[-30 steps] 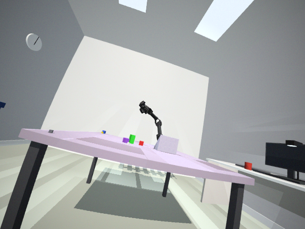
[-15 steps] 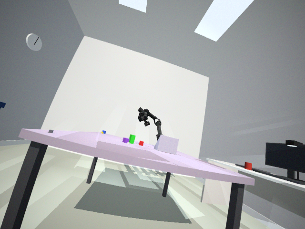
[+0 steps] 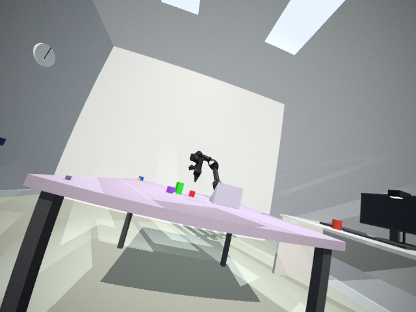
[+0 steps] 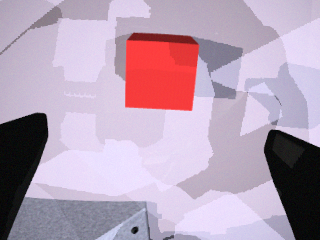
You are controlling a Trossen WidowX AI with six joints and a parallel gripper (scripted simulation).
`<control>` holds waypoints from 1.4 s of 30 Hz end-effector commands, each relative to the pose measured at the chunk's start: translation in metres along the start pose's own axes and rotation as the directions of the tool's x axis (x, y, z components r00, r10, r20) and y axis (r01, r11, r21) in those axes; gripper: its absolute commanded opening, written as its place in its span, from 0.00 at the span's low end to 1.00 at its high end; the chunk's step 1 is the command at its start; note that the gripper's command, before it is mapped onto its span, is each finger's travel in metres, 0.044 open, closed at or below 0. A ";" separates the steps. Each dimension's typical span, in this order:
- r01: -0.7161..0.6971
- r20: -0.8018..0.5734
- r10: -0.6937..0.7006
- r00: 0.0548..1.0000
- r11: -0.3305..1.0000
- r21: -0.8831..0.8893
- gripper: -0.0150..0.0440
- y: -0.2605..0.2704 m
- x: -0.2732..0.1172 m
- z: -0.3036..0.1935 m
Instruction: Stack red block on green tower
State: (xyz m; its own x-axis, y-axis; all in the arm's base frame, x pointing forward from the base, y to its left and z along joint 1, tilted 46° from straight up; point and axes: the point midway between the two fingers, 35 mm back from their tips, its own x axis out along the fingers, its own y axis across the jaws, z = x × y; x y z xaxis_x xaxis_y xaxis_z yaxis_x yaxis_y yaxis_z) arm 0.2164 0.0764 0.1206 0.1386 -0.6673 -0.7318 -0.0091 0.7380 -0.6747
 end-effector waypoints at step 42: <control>0.035 0.020 -0.035 0.999 0.999 -0.037 1.00 -0.003 0.095 0.002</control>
State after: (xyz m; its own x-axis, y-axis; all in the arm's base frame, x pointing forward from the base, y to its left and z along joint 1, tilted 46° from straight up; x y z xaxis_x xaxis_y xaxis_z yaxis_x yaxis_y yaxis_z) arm 0.2327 0.0152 0.0563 0.1598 -0.6853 -0.7105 -0.0345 0.7154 -0.6978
